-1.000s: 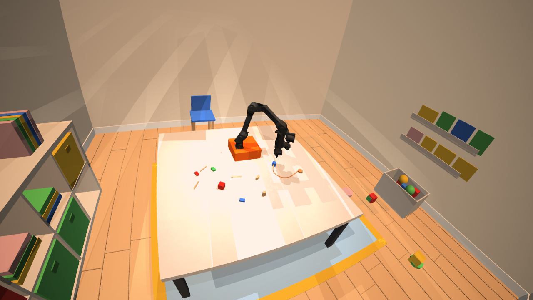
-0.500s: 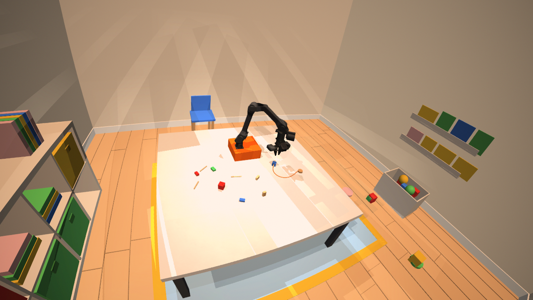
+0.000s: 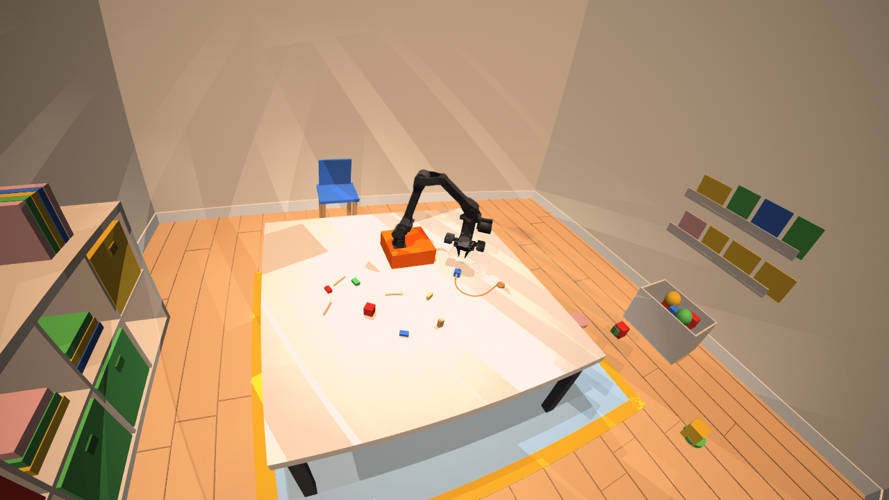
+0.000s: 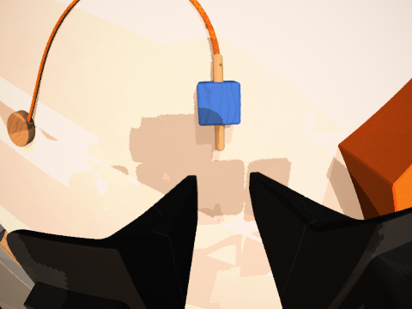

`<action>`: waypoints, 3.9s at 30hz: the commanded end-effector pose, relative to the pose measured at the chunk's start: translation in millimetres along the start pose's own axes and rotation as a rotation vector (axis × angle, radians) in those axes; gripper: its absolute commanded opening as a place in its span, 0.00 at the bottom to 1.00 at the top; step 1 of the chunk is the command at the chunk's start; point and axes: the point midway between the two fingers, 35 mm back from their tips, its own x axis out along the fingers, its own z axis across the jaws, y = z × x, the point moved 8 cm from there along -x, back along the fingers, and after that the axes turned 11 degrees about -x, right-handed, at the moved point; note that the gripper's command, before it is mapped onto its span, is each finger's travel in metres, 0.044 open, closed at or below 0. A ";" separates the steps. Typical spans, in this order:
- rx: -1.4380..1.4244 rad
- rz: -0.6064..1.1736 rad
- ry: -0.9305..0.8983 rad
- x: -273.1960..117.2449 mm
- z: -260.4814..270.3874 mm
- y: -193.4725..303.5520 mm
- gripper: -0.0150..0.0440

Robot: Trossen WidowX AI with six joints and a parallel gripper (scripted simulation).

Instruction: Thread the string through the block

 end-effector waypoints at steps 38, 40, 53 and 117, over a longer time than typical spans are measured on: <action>0.025 0.005 0.011 59.5 0.5 1.0 0.46; 0.025 0.005 0.011 62.8 0.3 1.1 0.46; 0.025 0.005 0.011 82.7 -2.2 1.5 0.46; 0.015 -0.117 0.002 85.4 -0.5 16.1 0.25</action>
